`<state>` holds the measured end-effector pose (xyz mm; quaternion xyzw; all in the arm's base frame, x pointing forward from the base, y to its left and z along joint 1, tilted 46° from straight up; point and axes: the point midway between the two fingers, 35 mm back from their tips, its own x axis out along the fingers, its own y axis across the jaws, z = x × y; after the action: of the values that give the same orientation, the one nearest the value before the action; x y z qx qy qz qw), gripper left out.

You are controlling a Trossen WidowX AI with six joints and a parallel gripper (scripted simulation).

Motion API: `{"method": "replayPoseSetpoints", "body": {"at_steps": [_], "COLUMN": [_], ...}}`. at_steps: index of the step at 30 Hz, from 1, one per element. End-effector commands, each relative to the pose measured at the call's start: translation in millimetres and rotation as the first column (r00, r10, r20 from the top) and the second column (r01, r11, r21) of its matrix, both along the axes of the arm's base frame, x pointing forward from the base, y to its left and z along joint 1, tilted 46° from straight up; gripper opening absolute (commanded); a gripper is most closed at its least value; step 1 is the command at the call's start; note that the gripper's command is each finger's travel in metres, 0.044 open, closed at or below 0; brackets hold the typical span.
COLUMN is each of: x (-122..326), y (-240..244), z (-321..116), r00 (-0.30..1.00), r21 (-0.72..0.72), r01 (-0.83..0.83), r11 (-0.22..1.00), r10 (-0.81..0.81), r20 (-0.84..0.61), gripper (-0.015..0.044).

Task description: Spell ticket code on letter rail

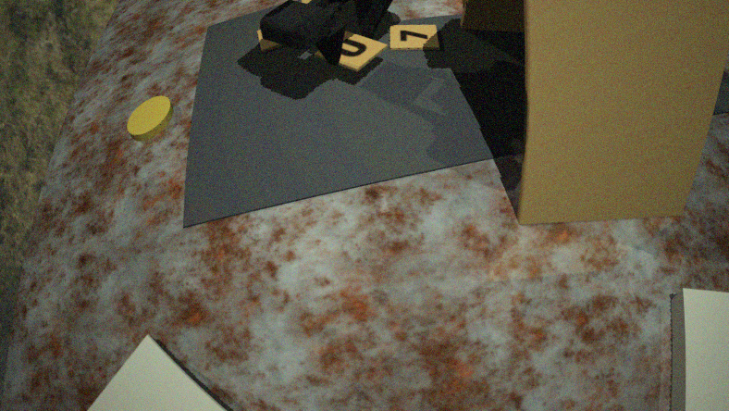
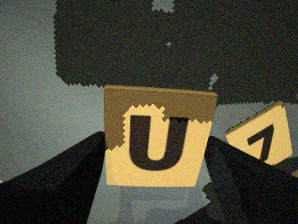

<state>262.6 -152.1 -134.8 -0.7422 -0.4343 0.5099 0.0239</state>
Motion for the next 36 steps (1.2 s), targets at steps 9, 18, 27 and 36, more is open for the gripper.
{"method": "replayPoseSetpoints", "body": {"at_steps": [9,18,27,36], "x": [23.1,34.0,42.4,48.3], "y": [-30.8,-57.2,-82.3,-105.6], "z": [38.9,67.9,99.1,134.5], "r00": [0.980,0.942,0.890,0.831], "r21": [-0.205,-0.375,-0.544,-0.698], "r01": [-0.091,-0.134,-0.161,-0.168], "r11": [0.975,0.917,0.824,0.696], "r10": [0.123,0.235,0.360,0.481], "r20": [0.154,0.238,0.281,0.279], "gripper": [0.0000,0.0000,0.0000,0.0000]}}
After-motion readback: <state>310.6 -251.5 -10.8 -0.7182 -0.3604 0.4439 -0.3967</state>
